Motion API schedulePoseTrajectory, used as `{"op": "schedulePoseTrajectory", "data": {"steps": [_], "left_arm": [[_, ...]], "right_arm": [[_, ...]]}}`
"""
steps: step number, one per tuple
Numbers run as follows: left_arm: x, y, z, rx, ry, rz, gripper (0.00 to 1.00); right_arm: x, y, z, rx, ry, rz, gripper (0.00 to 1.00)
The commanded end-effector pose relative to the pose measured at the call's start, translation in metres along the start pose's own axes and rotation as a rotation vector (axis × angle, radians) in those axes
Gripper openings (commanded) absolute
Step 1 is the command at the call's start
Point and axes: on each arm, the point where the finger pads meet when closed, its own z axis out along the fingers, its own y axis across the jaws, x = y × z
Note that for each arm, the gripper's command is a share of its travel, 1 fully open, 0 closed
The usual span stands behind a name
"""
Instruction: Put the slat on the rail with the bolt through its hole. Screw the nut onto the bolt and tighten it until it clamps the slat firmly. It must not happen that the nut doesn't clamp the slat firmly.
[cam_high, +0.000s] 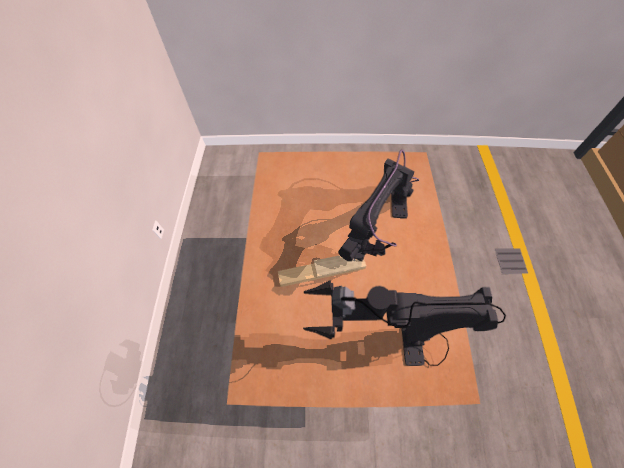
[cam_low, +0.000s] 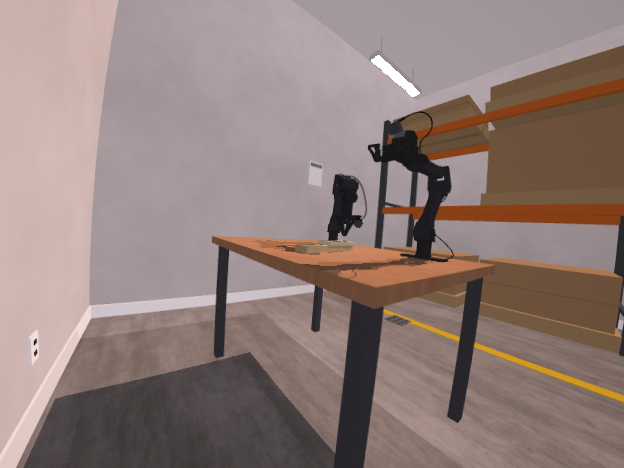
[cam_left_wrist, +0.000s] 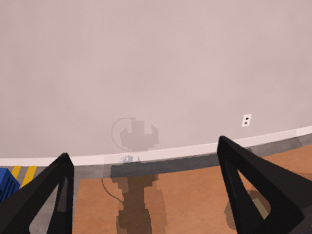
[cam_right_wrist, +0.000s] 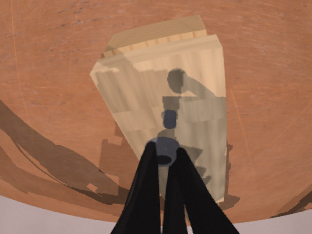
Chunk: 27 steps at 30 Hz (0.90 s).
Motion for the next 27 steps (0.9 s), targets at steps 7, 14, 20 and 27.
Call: {"op": "schedulePoseTrajectory", "data": {"steps": [7, 14, 20, 27], "left_arm": [[-0.009, 0.000, -0.003, 0.006, -0.026, 0.002, 1.00], [-0.009, 0.000, -0.003, 0.006, -0.026, 0.002, 1.00], [-0.009, 0.000, -0.003, 0.006, -0.026, 0.002, 1.00], [-0.009, 0.000, -0.003, 0.006, -0.026, 0.002, 1.00]], "right_arm": [[-0.002, -0.005, -0.011, 0.036, 0.007, -0.001, 0.12], [-0.002, -0.005, -0.007, 0.036, 0.007, -0.001, 0.12], [-0.002, -0.005, -0.003, 0.036, 0.007, -0.001, 0.12], [-0.002, -0.006, 0.001, 0.036, 0.007, -0.002, 0.12]]}}
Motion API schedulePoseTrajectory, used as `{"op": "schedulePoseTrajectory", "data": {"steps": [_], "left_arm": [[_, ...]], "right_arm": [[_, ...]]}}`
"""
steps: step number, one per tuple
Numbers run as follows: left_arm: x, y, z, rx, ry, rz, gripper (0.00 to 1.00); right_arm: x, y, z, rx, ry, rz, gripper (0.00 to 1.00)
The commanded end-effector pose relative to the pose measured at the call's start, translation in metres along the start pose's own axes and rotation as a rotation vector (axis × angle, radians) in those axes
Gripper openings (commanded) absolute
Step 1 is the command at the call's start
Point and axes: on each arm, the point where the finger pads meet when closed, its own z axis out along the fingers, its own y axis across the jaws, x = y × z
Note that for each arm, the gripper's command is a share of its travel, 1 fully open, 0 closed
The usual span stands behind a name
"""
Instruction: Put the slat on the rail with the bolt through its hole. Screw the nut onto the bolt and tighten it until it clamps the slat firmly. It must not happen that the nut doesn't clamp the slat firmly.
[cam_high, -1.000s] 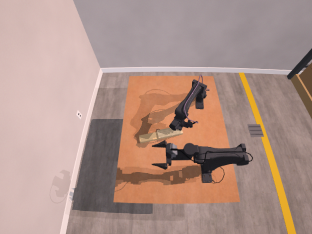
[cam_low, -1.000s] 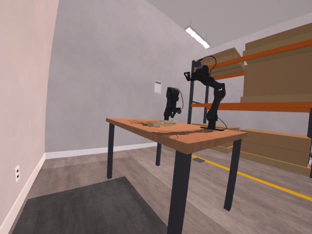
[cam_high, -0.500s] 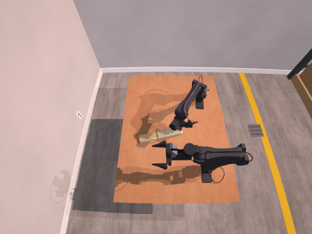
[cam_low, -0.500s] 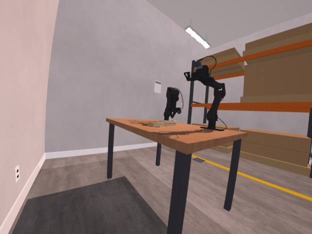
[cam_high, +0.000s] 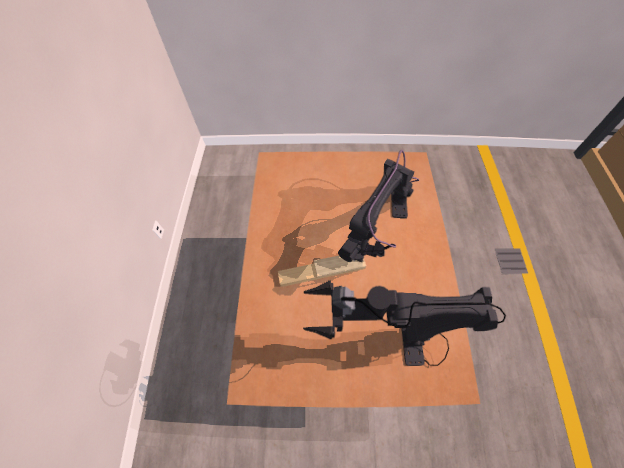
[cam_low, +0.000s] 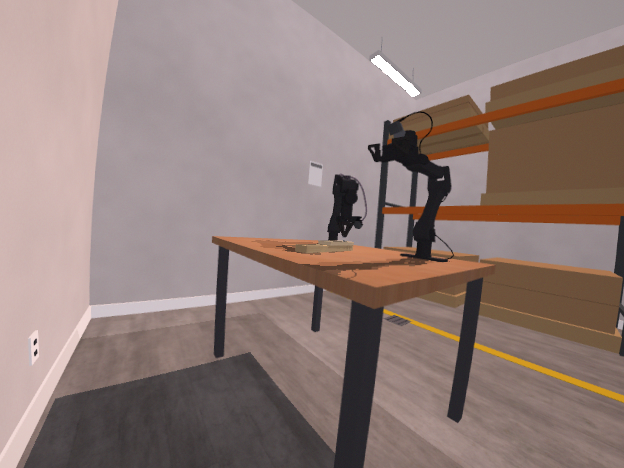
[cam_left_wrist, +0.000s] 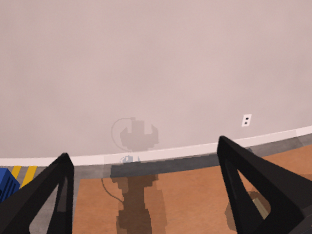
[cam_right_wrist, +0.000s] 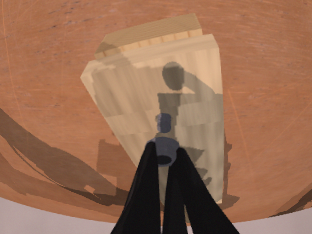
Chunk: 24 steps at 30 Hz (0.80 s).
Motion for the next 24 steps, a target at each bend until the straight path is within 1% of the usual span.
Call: {"op": "schedulePoseTrajectory", "data": {"steps": [1, 24], "left_arm": [[-0.009, 0.000, -0.003, 0.006, -0.026, 0.002, 1.00], [-0.009, 0.000, -0.003, 0.006, -0.026, 0.002, 1.00]], "right_arm": [[-0.003, -0.002, -0.003, 0.022, 0.003, -0.002, 0.12], [-0.003, -0.003, 0.010, 0.022, 0.003, -0.002, 0.12]]}}
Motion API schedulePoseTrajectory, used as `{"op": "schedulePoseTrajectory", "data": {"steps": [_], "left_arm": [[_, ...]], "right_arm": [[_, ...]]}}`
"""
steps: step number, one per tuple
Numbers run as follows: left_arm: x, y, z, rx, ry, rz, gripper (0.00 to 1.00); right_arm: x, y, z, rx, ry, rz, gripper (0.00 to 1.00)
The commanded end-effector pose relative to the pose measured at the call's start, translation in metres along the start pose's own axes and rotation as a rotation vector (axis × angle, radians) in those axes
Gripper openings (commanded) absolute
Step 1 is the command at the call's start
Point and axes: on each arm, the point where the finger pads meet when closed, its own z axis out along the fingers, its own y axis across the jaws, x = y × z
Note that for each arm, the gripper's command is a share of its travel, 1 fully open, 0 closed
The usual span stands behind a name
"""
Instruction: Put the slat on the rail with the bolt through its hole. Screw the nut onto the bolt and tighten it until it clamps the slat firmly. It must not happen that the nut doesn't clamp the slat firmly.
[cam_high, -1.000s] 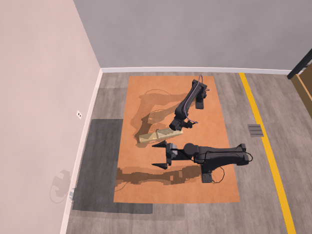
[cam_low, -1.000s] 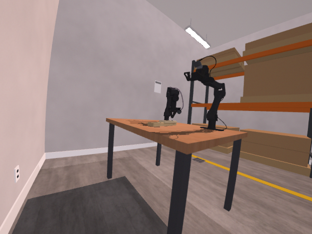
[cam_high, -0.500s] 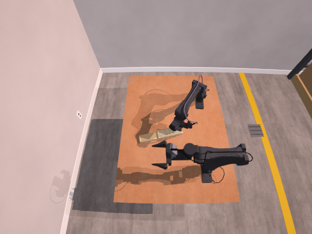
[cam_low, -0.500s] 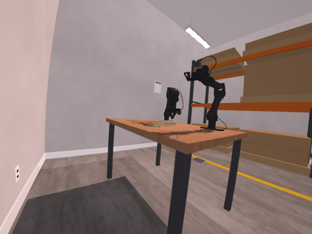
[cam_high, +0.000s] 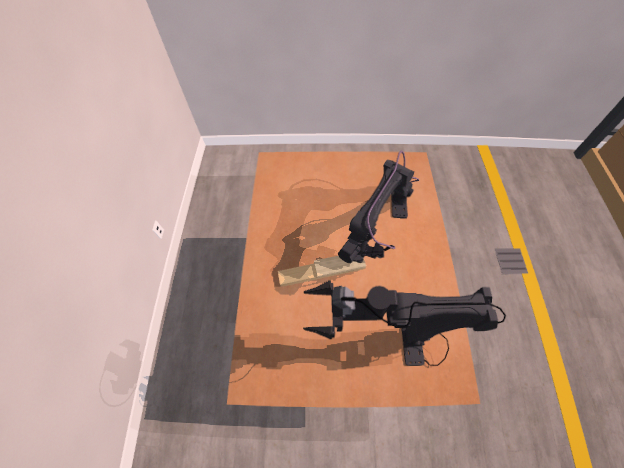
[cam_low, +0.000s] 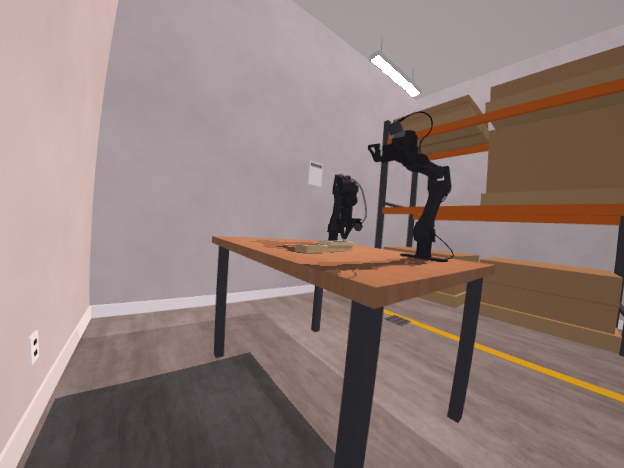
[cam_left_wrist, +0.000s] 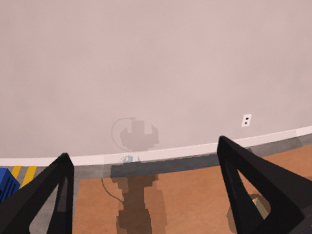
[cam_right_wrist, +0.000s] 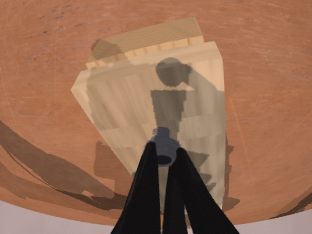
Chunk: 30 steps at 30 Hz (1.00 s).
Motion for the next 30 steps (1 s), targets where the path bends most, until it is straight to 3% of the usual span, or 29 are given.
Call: {"op": "schedulePoseTrajectory", "data": {"steps": [1, 30], "left_arm": [[-0.009, 0.000, -0.003, 0.006, -0.026, 0.002, 1.00], [-0.009, 0.000, -0.003, 0.006, -0.026, 0.002, 1.00]], "right_arm": [[-0.003, -0.002, 0.000, 0.014, 0.001, -0.002, 0.12], [-0.005, -0.001, 0.014, 0.012, -0.009, 0.004, 0.12]]}}
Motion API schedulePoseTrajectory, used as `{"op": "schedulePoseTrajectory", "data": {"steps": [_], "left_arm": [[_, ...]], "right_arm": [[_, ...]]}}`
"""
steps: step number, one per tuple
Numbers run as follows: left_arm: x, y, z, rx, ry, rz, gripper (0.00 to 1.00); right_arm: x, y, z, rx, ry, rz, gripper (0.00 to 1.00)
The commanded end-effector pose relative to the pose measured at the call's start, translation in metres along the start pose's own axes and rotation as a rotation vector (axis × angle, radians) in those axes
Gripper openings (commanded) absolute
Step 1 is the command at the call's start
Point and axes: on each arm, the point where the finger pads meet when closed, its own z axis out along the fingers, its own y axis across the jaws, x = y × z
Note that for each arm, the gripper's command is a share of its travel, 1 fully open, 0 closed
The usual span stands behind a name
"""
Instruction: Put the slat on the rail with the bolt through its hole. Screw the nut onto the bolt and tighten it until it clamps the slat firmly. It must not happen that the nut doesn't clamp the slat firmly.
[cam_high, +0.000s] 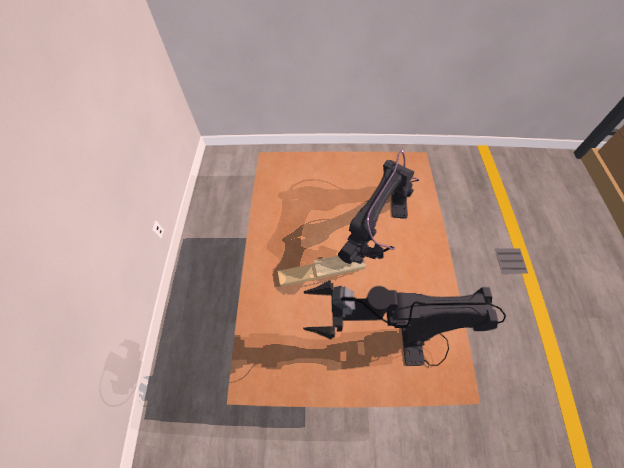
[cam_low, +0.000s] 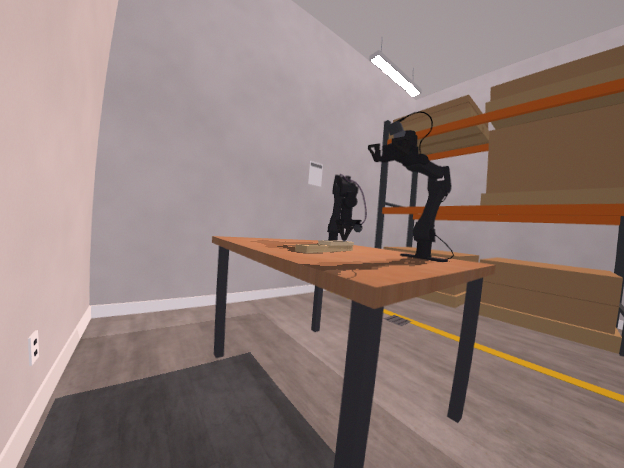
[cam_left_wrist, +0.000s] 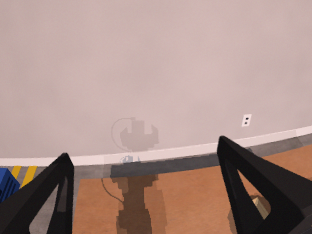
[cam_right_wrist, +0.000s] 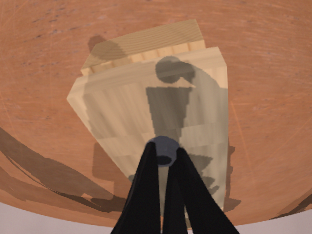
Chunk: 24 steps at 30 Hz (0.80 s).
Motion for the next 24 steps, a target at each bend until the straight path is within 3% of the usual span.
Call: {"op": "schedulePoseTrajectory", "data": {"steps": [1, 24], "left_arm": [[-0.0085, 0.0001, -0.0033, 0.006, -0.026, 0.002, 1.00], [-0.0085, 0.0001, -0.0033, 0.006, -0.026, 0.002, 1.00]], "right_arm": [[-0.0054, -0.0008, 0.0081, 0.006, -0.012, 0.001, 0.12], [-0.0053, -0.0012, 0.0014, 0.009, -0.011, 0.001, 0.12]]}}
